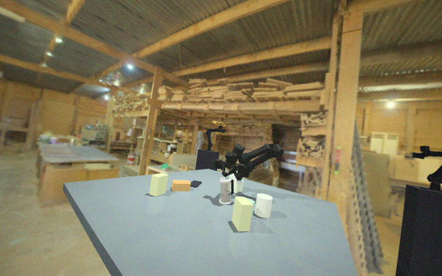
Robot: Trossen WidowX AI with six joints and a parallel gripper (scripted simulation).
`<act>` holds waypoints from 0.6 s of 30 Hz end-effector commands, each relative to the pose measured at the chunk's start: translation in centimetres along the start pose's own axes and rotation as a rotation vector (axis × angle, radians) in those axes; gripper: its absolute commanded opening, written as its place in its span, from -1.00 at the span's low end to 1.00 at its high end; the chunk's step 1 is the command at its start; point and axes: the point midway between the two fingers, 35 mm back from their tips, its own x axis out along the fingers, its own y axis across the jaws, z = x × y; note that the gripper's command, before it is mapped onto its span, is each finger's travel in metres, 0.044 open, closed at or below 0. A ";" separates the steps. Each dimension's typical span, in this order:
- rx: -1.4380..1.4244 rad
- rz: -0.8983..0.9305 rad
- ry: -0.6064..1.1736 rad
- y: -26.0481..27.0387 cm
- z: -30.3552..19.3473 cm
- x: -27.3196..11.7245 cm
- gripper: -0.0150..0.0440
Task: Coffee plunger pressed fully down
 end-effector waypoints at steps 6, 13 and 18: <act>0.000 0.000 0.001 0.0 0.0 0.0 -0.10; 0.000 0.000 0.001 0.0 0.0 0.0 0.52; 0.000 0.000 0.001 0.0 0.0 0.0 0.96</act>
